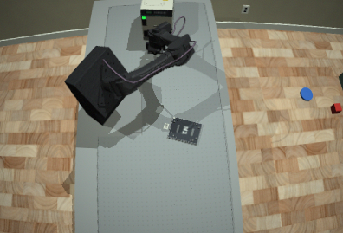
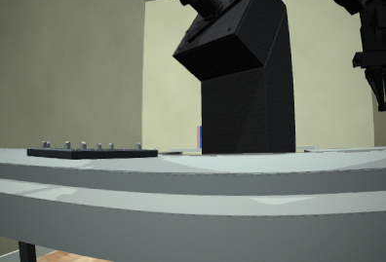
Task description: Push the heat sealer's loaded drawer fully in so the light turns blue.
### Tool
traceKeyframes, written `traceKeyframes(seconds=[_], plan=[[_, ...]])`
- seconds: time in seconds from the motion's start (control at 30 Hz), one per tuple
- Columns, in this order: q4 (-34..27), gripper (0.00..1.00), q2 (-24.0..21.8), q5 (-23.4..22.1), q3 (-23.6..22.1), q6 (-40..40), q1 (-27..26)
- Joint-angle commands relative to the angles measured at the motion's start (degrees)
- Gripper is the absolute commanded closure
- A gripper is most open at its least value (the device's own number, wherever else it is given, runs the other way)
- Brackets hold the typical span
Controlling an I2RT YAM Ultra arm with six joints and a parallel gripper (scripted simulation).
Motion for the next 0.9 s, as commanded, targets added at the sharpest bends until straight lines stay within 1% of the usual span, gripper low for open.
traceKeyframes(seconds=[0.0, 0.03, 0.37, 0.4, 0.43, 0.47, 0.87], plan=[[-0.84, 1.00, 0.23, 0.75, 1.43, 0.56, 1.21], [-0.26, 1.00, -0.16, 0.28, 0.34, 0.22, 0.63], [-0.26, 1.00, -0.16, 0.28, 0.34, 0.22, 0.63], [-0.26, 0.55, -0.16, 0.28, 0.34, 0.22, 0.63], [-0.26, 0.55, -0.16, 0.28, 0.34, 0.22, 0.63], [-0.84, 0.55, 0.23, 0.75, 1.43, 0.56, 1.21], [-0.85, 0.55, 0.23, 0.75, 1.43, 0.43, 1.21]])
